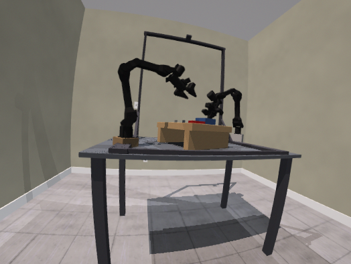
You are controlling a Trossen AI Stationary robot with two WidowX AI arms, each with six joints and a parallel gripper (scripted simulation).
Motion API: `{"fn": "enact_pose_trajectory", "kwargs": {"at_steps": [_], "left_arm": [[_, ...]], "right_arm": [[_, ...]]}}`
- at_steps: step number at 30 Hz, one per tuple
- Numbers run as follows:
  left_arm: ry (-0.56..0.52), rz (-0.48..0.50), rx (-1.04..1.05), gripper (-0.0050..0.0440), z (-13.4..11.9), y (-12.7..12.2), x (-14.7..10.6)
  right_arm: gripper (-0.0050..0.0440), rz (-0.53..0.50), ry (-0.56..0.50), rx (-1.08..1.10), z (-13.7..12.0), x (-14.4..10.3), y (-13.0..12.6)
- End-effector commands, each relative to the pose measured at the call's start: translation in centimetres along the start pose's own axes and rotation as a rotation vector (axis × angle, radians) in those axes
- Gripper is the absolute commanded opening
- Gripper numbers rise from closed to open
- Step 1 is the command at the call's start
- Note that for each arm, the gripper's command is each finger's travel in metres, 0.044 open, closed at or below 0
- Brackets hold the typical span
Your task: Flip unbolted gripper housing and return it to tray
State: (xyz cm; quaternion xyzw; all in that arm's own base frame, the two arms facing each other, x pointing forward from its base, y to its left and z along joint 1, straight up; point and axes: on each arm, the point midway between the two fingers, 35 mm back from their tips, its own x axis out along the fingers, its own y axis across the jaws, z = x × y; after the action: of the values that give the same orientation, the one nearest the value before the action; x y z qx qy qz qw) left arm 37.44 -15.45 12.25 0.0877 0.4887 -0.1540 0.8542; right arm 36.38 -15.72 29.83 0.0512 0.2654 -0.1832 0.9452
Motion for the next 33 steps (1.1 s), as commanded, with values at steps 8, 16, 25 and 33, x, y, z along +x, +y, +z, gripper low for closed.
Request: {"fn": "enact_pose_trajectory", "kwargs": {"at_steps": [8,16,25,33], "left_arm": [[-0.023,0.001,-0.003,0.0000,0.1,0.0,-0.9],[-0.029,-0.001,-0.001,0.0000,0.5,0.0,-1.1],[-0.029,-0.001,-0.001,0.0000,0.9,0.0,-1.7],[-0.029,-0.001,-0.001,0.0000,1.2,0.0,-2.3]], "right_arm": [[0.0437,-0.004,-0.025,0.002,0.8,-0.6,-0.1],[0.0437,-0.004,-0.025,0.002,0.8,-0.6,-0.1],[0.0437,-0.004,-0.025,0.002,0.8,-0.6,-0.1],[0.0437,-0.004,-0.025,0.002,0.8,-0.6,-0.1]]}}
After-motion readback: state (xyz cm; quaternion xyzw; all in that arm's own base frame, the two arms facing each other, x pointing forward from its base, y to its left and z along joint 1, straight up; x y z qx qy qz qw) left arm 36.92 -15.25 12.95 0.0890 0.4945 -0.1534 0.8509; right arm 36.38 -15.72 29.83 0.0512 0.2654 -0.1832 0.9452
